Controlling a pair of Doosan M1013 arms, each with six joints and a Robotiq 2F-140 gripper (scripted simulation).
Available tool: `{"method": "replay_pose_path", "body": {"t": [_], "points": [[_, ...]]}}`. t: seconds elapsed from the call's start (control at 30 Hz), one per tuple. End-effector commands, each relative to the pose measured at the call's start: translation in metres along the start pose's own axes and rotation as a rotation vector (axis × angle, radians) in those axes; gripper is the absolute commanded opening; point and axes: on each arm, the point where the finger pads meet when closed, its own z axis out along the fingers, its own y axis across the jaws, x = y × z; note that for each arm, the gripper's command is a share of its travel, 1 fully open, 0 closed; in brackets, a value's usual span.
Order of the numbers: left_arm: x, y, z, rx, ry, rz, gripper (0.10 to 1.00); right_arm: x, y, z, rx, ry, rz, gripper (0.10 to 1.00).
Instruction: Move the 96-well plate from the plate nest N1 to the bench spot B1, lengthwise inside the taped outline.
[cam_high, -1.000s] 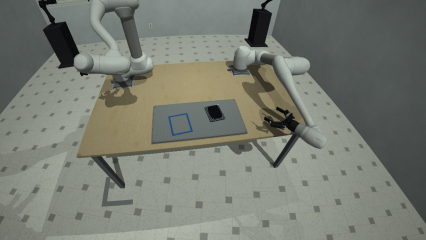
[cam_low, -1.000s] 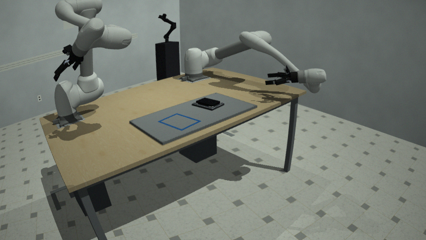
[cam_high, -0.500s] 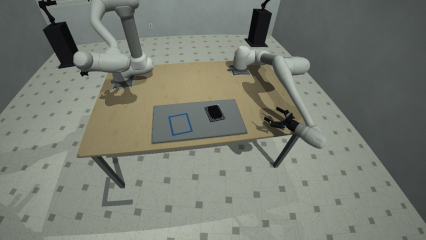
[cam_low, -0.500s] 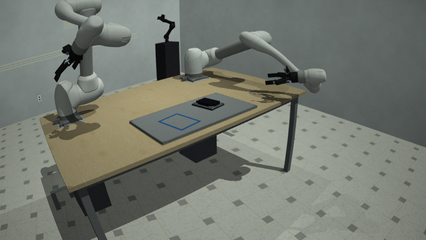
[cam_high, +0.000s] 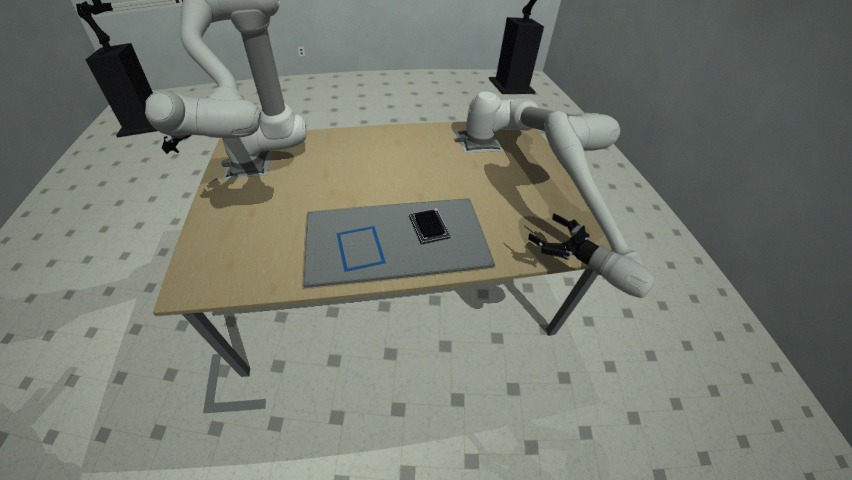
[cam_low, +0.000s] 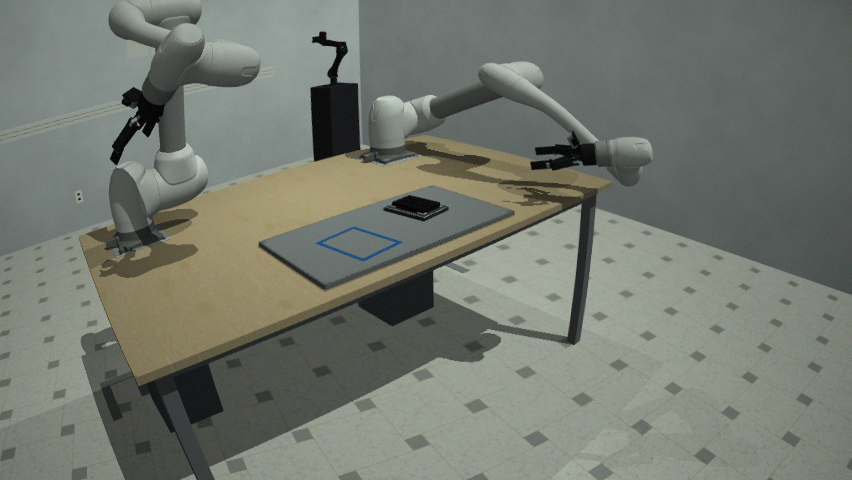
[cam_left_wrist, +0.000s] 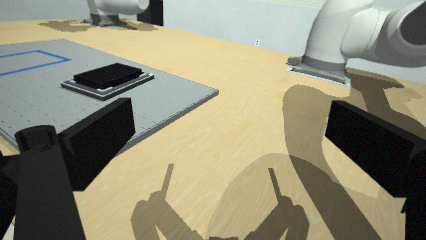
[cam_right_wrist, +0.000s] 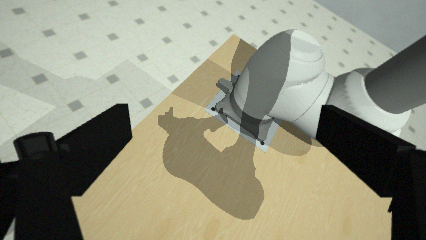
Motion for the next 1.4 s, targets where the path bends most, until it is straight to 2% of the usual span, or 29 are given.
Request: {"method": "replay_pose_path", "body": {"t": [0.0, 0.6, 1.13, 1.37], "points": [[0.001, 0.0, 0.0, 0.0, -0.002, 0.0, 1.0, 0.0, 0.001, 0.0, 0.005, -0.012, -0.023, 1.0], [0.001, 0.0, 0.0, 0.0, -0.002, 0.0, 1.0, 0.001, 0.005, -0.002, 0.061, -0.101, -0.216, 1.0], [0.001, 0.0, 0.0, 0.0, -0.002, 0.0, 1.0, 0.002, 0.009, -0.006, 0.143, -0.186, -0.427, 1.0], [0.001, 0.0, 0.0, 0.0, -0.002, 0.0, 1.0, 0.002, 0.012, -0.01, 0.198, -0.227, -0.544, 1.0]]}}
